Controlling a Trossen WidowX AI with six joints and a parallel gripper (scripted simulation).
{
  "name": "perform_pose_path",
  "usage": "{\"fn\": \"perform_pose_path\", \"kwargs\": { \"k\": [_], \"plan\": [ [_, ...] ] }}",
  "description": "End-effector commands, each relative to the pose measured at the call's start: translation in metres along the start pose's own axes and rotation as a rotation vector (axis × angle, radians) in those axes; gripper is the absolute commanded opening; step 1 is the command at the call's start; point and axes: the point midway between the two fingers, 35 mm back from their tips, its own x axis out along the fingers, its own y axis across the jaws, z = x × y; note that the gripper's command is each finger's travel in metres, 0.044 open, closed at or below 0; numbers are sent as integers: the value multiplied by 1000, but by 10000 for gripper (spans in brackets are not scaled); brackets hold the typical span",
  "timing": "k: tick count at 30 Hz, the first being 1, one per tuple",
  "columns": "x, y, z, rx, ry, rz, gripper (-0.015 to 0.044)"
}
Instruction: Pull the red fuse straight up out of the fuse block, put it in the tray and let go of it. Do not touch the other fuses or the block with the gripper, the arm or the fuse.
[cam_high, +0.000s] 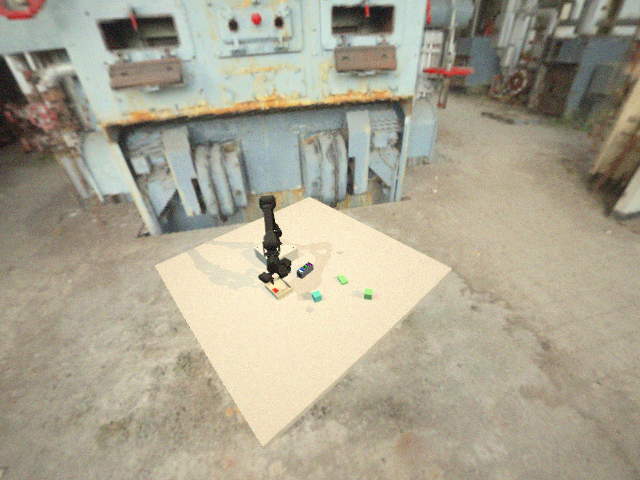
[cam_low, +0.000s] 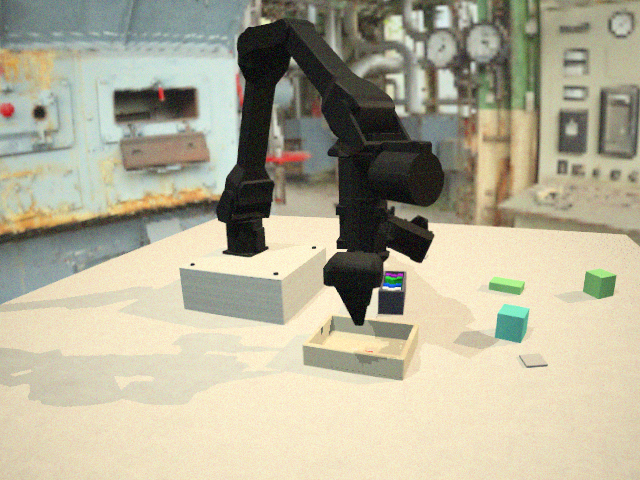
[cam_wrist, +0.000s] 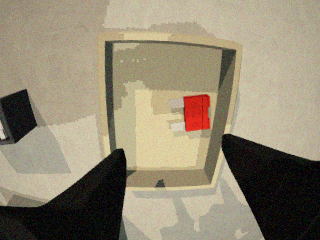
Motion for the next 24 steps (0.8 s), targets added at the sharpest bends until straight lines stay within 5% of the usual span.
{"fn": "perform_pose_path", "kwargs": {
  "k": [1, 24],
  "plan": [
    [-24, -1, 1, -2, -5, -3, 330],
    [-35, 0, 0, 0, -3, -3, 330]
  ]
}}
